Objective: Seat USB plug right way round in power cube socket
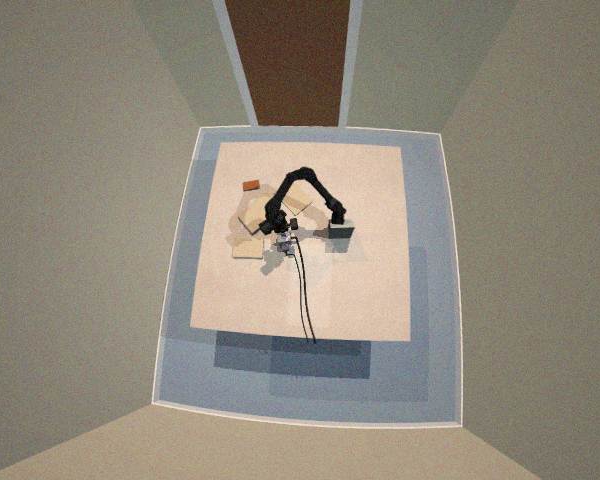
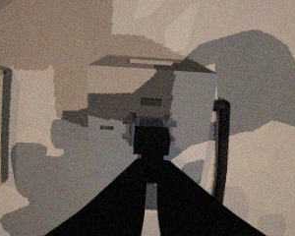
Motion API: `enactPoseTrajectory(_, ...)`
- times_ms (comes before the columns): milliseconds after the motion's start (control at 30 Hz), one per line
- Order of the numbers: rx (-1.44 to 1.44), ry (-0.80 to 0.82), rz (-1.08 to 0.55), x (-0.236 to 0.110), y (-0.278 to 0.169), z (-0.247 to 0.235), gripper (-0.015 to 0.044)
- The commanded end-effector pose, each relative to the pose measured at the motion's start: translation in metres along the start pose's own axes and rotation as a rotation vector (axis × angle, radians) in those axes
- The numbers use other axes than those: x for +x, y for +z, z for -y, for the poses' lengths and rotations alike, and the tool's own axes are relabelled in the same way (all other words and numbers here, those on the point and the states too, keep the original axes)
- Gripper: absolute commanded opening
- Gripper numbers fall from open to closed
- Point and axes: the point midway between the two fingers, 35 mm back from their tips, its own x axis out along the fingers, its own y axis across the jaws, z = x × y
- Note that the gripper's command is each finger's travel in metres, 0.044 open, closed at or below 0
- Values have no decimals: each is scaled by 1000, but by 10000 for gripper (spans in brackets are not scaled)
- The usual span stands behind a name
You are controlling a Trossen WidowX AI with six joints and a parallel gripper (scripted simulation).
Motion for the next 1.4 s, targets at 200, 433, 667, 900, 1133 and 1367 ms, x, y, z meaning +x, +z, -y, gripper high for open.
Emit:
enactPoseTrajectory(200, -3, -2, -13, 1, -1, 0, 0)
enactPoseTrajectory(433, -2, -2, -19, 2, -1, 0, 0)
enactPoseTrajectory(667, -2, -2, -24, 3, -2, 0, 0)
enactPoseTrajectory(900, -1, -2, -29, 3, -2, 0, 0)
enactPoseTrajectory(1133, 0, -2, -35, 4, -3, 0, 0)
enactPoseTrajectory(1367, 0, -2, -40, 5, -3, 0, 0)
